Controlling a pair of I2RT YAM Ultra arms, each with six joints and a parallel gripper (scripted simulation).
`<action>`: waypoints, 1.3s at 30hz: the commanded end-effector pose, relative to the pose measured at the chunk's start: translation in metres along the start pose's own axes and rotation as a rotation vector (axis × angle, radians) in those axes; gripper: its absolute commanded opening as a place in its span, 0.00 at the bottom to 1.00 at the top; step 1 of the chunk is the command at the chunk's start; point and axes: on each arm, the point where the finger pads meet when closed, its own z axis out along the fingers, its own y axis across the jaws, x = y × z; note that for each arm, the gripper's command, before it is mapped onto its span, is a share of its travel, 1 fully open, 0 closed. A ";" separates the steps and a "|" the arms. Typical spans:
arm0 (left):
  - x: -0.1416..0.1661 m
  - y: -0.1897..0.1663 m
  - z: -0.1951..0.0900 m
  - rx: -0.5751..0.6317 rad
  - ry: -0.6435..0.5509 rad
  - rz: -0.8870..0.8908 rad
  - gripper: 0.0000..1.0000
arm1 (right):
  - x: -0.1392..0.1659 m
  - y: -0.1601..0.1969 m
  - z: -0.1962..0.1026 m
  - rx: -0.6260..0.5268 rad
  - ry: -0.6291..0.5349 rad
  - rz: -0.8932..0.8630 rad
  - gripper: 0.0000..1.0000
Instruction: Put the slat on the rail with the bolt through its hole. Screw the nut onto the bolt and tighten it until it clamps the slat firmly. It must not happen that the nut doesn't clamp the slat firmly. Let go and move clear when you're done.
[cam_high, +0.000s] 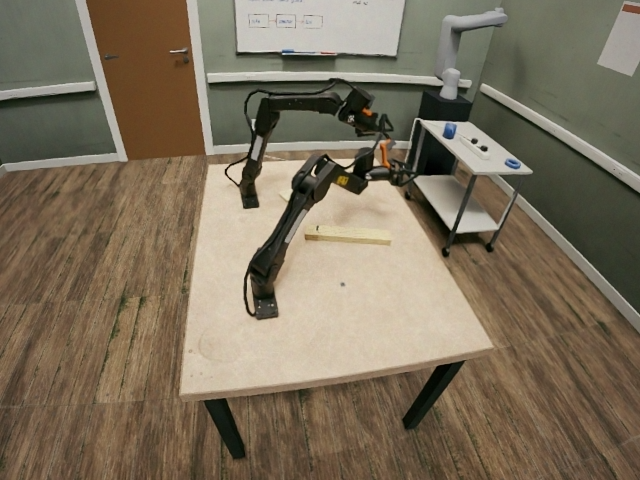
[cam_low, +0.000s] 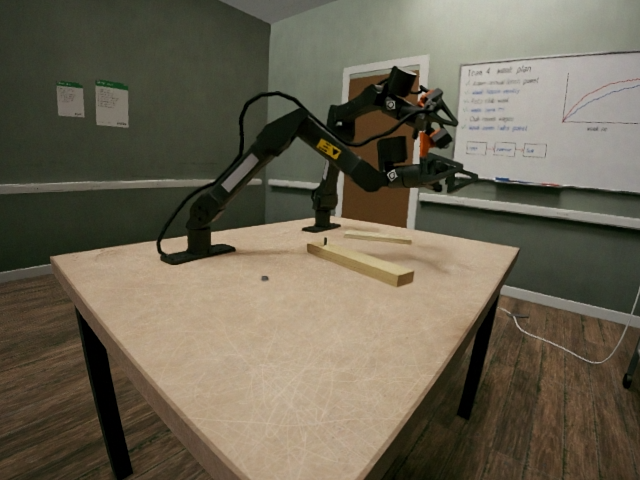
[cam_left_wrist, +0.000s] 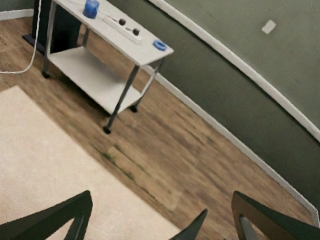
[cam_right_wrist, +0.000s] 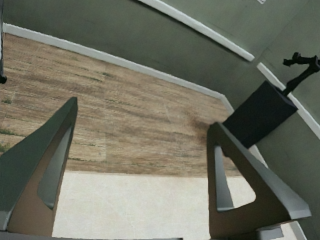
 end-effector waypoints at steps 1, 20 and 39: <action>-0.005 -0.002 -0.004 0.011 -0.009 -0.009 1.00 | -0.009 -0.003 0.000 0.004 -0.013 0.013 1.00; -0.013 0.003 -0.005 0.019 -0.014 -0.006 1.00 | -0.012 -0.014 0.003 -0.001 -0.003 0.010 1.00; -0.071 0.053 -0.025 0.114 -0.074 0.129 1.00 | -0.079 -0.131 0.009 -0.059 0.010 0.048 1.00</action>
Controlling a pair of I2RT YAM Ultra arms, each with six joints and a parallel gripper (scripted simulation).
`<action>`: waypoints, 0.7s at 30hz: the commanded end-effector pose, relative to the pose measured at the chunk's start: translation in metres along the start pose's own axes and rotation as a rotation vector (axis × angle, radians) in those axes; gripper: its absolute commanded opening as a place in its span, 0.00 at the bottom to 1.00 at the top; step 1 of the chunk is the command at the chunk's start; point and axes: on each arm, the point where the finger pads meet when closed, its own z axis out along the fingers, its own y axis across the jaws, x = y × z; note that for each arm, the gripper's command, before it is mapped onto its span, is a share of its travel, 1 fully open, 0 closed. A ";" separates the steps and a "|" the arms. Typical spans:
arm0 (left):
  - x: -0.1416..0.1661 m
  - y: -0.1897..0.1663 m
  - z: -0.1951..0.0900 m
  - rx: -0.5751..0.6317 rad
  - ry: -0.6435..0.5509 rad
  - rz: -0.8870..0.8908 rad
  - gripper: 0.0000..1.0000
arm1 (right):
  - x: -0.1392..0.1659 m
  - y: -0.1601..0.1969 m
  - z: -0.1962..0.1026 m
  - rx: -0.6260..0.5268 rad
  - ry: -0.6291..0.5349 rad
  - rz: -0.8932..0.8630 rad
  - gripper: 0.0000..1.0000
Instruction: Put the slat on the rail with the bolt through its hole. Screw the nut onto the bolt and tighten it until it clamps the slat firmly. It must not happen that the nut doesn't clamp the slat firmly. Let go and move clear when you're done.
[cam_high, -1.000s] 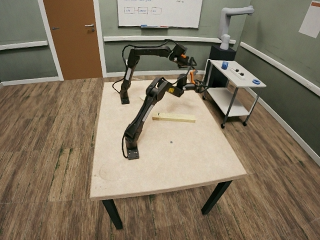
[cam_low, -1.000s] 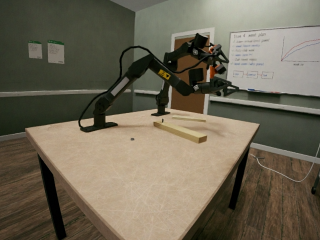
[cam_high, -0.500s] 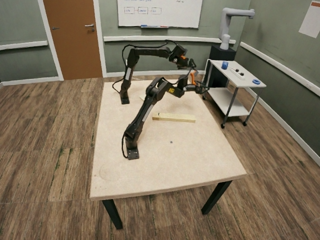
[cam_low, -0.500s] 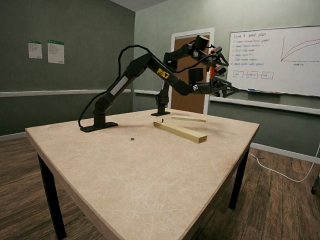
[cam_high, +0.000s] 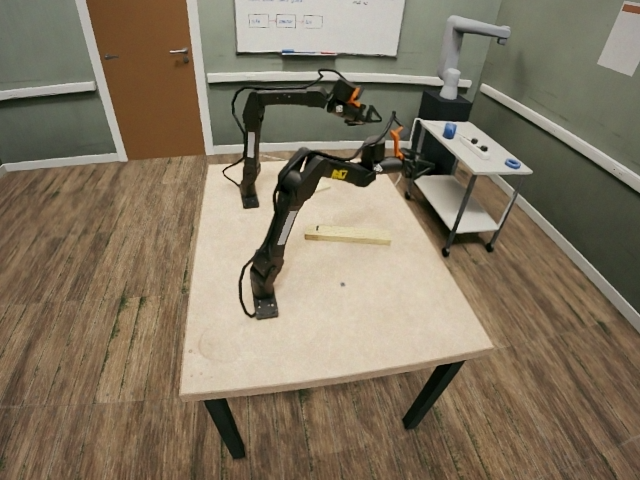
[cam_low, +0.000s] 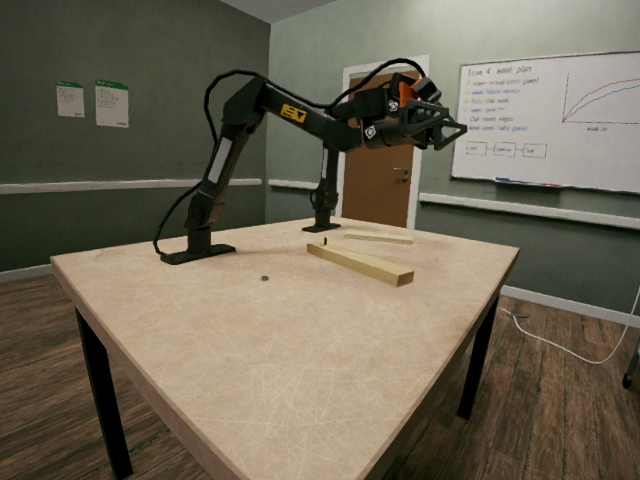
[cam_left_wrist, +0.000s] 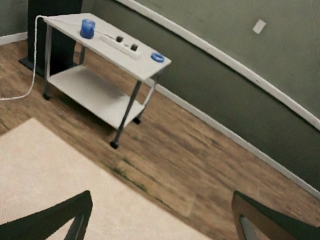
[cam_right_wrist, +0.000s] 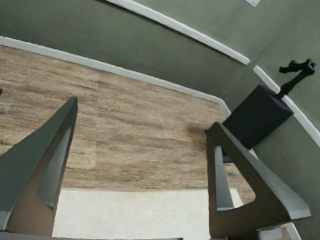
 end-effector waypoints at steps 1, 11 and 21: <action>-0.027 0.005 -0.013 0.074 -0.059 0.033 1.00 | -0.012 -0.022 -0.006 -0.049 0.028 0.014 1.00; -0.049 0.037 -0.034 0.123 -0.127 0.136 1.00 | -0.039 -0.085 -0.030 -0.084 0.048 0.046 1.00; -0.064 0.070 -0.060 0.164 -0.218 0.265 1.00 | -0.055 -0.142 -0.072 -0.120 0.077 0.087 1.00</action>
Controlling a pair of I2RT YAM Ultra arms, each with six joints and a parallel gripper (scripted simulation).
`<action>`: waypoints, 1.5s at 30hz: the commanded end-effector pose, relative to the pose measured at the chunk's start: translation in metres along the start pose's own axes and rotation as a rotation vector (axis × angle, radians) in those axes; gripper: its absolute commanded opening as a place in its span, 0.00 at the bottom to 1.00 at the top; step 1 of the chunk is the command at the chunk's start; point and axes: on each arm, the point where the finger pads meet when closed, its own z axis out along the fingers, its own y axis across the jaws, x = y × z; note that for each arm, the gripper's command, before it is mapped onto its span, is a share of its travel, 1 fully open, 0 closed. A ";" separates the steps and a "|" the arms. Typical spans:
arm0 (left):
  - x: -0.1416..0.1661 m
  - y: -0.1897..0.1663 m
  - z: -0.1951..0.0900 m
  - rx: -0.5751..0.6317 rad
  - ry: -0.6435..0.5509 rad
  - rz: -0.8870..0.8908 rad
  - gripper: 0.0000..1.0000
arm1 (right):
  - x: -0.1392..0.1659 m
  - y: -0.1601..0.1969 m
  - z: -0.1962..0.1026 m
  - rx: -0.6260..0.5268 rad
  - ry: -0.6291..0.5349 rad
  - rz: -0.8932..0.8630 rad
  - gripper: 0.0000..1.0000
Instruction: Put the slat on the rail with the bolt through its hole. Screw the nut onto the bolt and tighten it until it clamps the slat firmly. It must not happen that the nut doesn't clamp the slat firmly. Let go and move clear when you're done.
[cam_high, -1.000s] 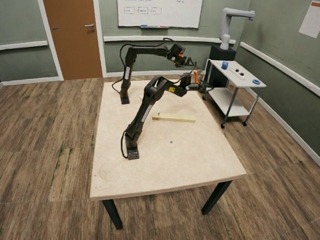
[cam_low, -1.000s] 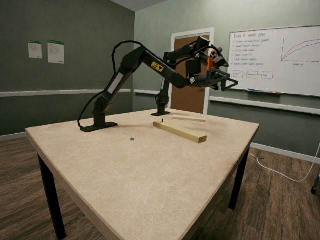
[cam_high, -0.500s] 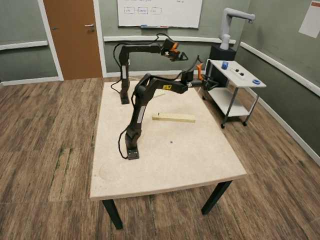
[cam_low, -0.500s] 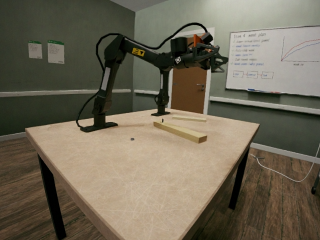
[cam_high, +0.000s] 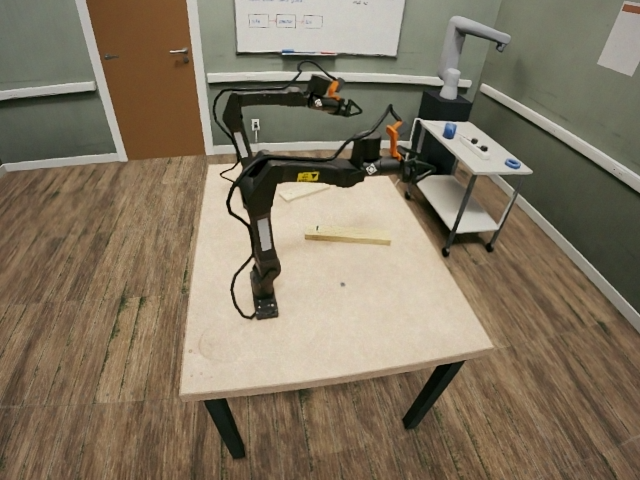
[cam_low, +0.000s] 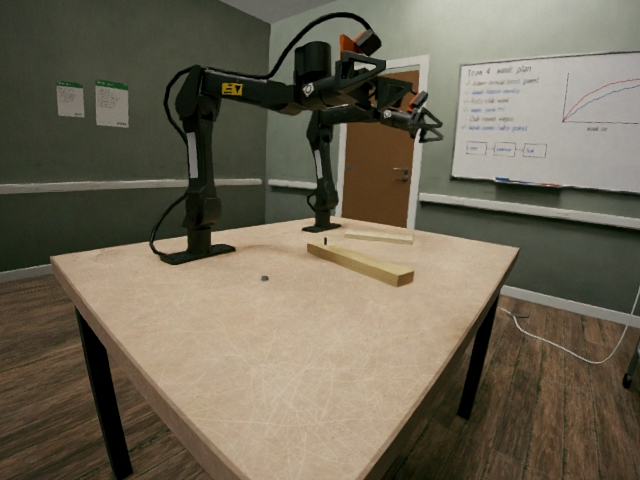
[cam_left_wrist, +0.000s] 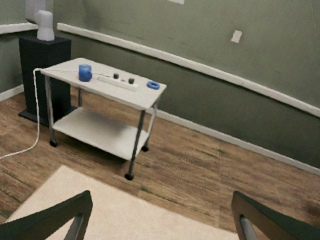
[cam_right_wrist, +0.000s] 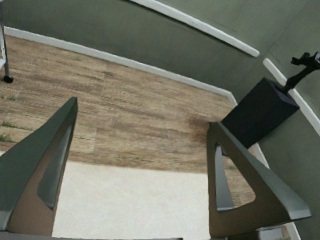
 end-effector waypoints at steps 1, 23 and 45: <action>-0.029 0.004 -0.021 0.077 -0.118 0.071 1.00 | -0.009 -0.016 -0.027 -0.058 0.024 0.037 1.00; -0.037 0.040 -0.066 0.100 -0.279 0.293 1.00 | -0.017 -0.062 -0.111 -0.110 0.051 0.112 1.00; 0.041 0.039 -0.044 0.121 -0.015 0.213 1.00 | -0.013 -0.061 -0.106 -0.106 0.056 0.104 1.00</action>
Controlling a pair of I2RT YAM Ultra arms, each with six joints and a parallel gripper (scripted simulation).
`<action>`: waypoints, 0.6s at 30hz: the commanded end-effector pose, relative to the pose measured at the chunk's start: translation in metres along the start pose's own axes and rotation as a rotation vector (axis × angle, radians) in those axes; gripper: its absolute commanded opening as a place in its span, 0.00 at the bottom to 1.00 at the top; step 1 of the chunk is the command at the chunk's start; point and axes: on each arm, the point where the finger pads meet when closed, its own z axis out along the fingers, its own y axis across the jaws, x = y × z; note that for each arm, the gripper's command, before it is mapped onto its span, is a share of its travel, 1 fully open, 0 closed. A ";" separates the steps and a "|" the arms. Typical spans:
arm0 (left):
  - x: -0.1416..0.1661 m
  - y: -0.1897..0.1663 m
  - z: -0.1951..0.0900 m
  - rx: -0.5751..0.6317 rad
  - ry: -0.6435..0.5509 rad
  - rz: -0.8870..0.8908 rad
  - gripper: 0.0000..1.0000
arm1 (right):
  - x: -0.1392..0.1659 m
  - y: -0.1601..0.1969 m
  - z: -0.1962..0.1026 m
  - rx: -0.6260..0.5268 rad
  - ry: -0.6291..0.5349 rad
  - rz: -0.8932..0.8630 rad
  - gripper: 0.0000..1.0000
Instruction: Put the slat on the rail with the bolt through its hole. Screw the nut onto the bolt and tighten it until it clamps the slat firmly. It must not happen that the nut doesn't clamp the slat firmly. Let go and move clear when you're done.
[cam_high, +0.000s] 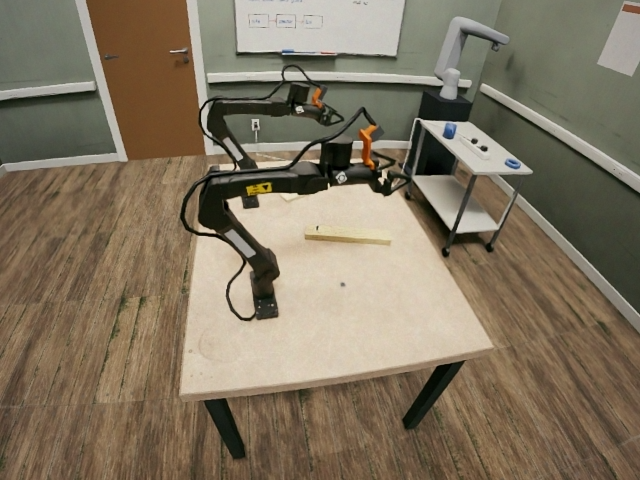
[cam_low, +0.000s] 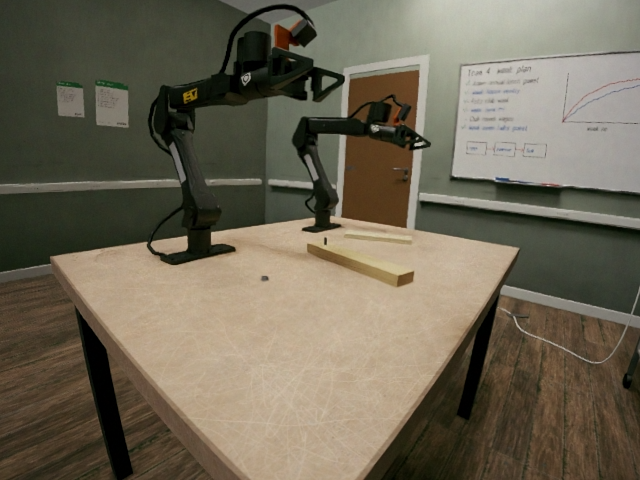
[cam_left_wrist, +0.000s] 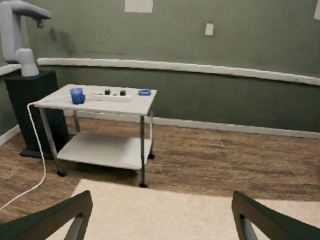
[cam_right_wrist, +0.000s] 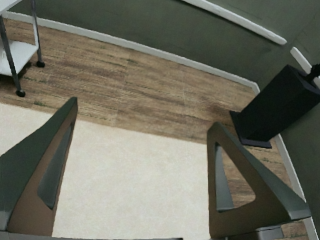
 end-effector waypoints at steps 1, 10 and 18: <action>0.014 -0.009 -0.001 0.024 0.047 -0.030 1.00 | -0.005 0.000 -0.002 -0.004 -0.009 0.007 1.00; 0.061 -0.017 0.003 0.035 0.203 -0.078 1.00 | -0.005 0.000 -0.002 -0.004 -0.009 0.007 1.00; 0.085 -0.023 -0.002 0.039 0.288 -0.109 1.00 | -0.005 0.000 -0.002 -0.004 -0.009 0.007 1.00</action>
